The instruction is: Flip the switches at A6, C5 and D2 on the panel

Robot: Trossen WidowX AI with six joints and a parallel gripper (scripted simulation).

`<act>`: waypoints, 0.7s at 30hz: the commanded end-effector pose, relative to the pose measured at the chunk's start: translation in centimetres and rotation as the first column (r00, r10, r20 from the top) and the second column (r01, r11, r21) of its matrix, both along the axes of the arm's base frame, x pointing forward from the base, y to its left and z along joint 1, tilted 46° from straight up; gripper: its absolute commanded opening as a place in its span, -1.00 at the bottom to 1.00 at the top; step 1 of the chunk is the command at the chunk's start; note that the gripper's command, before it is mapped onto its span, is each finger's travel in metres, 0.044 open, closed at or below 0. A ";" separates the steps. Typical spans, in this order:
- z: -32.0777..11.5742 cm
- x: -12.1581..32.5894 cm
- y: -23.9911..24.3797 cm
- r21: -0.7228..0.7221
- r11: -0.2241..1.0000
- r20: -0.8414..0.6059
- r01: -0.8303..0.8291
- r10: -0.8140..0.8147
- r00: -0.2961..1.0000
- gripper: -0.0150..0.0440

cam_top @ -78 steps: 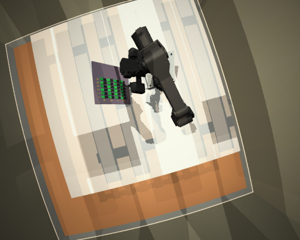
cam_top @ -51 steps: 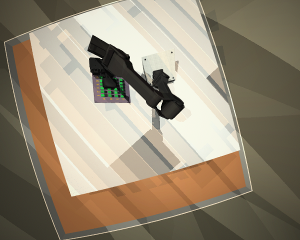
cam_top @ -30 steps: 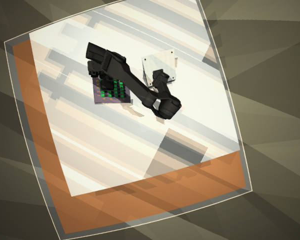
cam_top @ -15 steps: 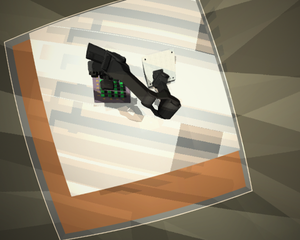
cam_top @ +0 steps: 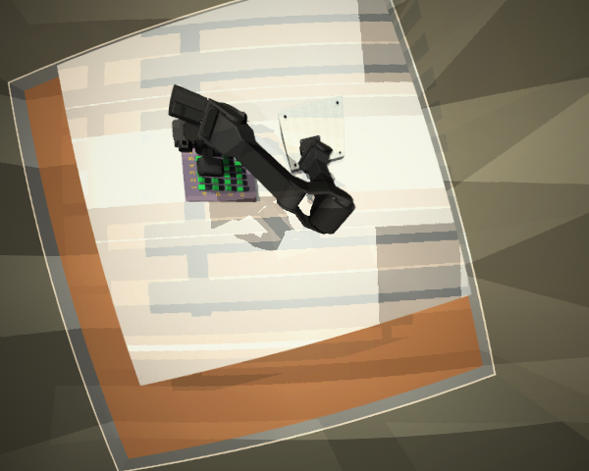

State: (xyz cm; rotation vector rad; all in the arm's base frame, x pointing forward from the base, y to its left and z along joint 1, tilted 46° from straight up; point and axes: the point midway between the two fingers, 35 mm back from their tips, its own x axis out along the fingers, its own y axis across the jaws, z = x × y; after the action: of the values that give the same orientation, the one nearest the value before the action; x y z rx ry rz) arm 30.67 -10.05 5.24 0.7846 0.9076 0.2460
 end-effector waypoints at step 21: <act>-0.3 0.2 0.1 0.000 1.000 -0.006 0.005 -0.005 1.000 -0.49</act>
State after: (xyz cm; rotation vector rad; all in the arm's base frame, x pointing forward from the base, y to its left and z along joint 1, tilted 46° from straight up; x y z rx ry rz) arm 30.86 -9.94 5.09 0.7837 0.9064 0.2456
